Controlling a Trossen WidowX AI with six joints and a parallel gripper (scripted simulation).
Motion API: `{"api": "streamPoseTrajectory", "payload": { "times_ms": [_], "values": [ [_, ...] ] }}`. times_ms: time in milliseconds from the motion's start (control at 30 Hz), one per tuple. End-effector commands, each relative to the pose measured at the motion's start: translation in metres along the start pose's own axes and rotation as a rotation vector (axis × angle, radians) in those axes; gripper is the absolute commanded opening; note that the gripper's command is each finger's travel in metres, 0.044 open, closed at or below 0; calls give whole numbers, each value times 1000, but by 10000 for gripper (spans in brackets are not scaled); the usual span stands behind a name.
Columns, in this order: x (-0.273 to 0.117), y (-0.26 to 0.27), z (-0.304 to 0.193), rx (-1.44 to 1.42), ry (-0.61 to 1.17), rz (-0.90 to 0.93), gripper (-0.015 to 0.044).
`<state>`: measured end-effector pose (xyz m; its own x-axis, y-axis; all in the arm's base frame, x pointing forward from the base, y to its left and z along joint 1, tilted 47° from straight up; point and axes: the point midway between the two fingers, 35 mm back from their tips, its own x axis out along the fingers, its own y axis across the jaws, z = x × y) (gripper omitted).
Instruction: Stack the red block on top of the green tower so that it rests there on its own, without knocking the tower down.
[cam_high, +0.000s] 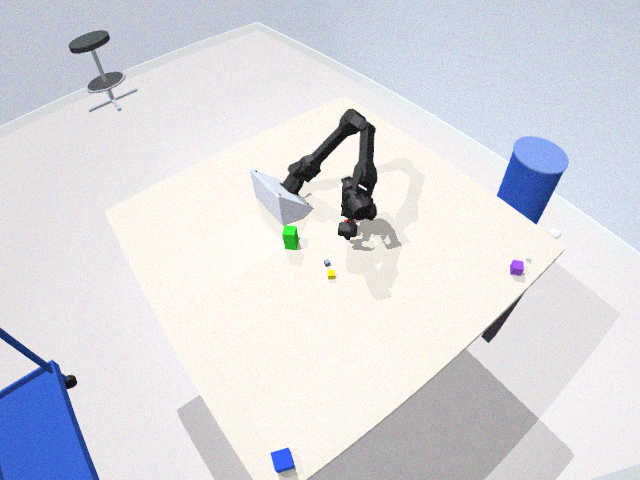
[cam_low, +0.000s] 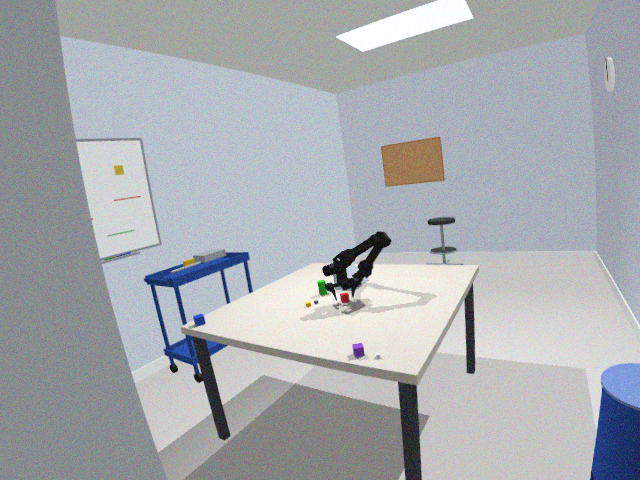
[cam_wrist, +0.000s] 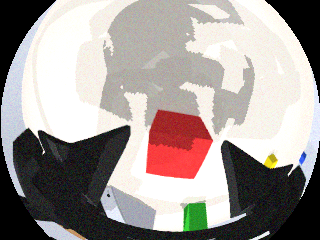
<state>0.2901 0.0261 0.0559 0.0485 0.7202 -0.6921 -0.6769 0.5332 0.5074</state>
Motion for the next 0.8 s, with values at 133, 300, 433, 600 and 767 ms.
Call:
{"api": "streamPoseTrajectory", "payload": {
  "times_ms": [133, 300, 433, 600, 767],
  "values": [
    [6, 2, -2, 10, -1, 9, 440],
    [6, 2, -2, 10, -1, 9, 440],
    [6, 2, -2, 10, -1, 9, 440],
    [5, 2, -2, 10, -1, 9, 361],
    [5, 2, -2, 10, -1, 9, 230]
  ]
}}
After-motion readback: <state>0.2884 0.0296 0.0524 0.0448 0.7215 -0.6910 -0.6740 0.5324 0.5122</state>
